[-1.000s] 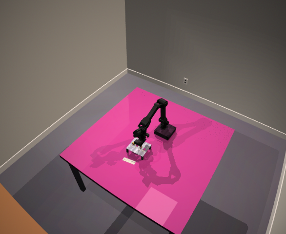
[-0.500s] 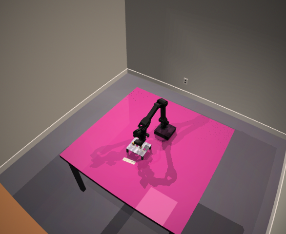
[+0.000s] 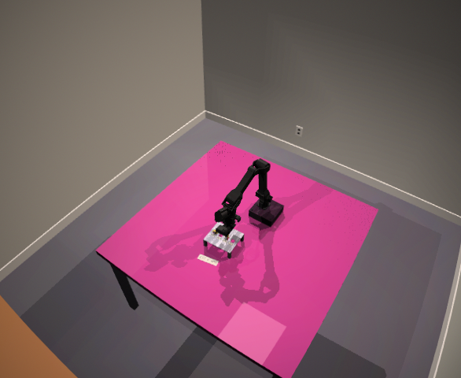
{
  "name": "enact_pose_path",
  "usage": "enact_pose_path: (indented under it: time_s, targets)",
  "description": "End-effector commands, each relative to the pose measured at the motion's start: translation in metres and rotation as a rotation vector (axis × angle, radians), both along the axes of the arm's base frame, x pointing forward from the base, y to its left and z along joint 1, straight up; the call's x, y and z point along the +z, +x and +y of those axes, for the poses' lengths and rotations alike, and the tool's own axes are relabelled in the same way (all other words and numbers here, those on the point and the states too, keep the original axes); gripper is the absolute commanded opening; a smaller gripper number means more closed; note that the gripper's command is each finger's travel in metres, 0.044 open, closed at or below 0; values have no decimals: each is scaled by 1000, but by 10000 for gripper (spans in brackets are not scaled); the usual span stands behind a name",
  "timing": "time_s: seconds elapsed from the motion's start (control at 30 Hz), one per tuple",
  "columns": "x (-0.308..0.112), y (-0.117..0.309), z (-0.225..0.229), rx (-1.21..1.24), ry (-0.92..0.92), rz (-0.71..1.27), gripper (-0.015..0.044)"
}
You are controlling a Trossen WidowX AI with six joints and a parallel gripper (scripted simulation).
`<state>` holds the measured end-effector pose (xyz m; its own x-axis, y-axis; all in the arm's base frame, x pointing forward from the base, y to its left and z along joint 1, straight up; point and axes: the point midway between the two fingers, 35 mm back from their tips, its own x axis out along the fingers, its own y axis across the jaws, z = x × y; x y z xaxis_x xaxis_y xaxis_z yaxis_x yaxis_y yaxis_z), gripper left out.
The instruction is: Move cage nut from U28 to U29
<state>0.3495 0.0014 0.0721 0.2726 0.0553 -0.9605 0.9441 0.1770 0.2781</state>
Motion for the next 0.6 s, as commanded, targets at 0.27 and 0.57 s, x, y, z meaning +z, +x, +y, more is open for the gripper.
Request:
enact_pose_path:
  time_s: [0.27, 0.57]
  targets:
    - [1, 1, 0, -5, -2, 6, 38]
    - [2, 1, 0, -5, -4, 12, 38]
